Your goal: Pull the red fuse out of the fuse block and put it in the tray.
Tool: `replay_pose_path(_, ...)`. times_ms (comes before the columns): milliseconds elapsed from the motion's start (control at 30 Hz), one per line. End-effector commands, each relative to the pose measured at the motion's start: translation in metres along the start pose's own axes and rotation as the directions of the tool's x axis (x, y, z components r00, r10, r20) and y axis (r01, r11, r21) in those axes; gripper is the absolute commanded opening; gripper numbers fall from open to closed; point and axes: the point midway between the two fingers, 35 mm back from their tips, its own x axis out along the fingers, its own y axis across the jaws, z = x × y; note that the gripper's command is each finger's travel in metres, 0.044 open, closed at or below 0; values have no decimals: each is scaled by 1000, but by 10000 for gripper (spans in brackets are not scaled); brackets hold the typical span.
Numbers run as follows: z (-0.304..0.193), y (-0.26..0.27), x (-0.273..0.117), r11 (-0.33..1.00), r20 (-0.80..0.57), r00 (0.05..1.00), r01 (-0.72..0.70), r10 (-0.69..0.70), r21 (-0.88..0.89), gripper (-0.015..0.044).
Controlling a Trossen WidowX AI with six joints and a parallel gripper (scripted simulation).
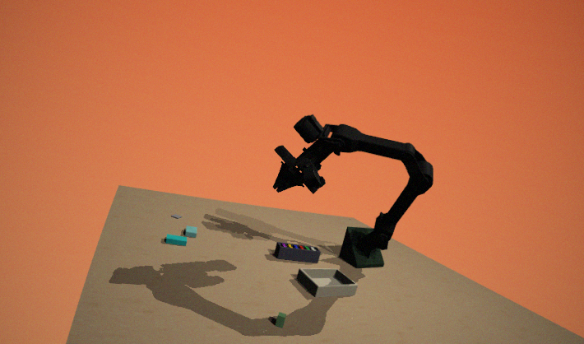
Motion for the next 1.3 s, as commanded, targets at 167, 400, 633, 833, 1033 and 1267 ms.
replay_pose_path(167,38,139,47,825,272,861,-497,430,269,74)
replay_pose_path(400,51,160,45,771,320,818,-566,479,293,74)
replay_pose_path(633,52,161,44,771,320,818,-566,479,293,74)
replay_pose_path(833,54,163,48,771,320,818,-566,478,293,74)
replay_pose_path(1033,56,166,53,771,320,818,-566,478,293,74)
replay_pose_path(1267,58,170,58,771,321,818,-566,478,293,74)
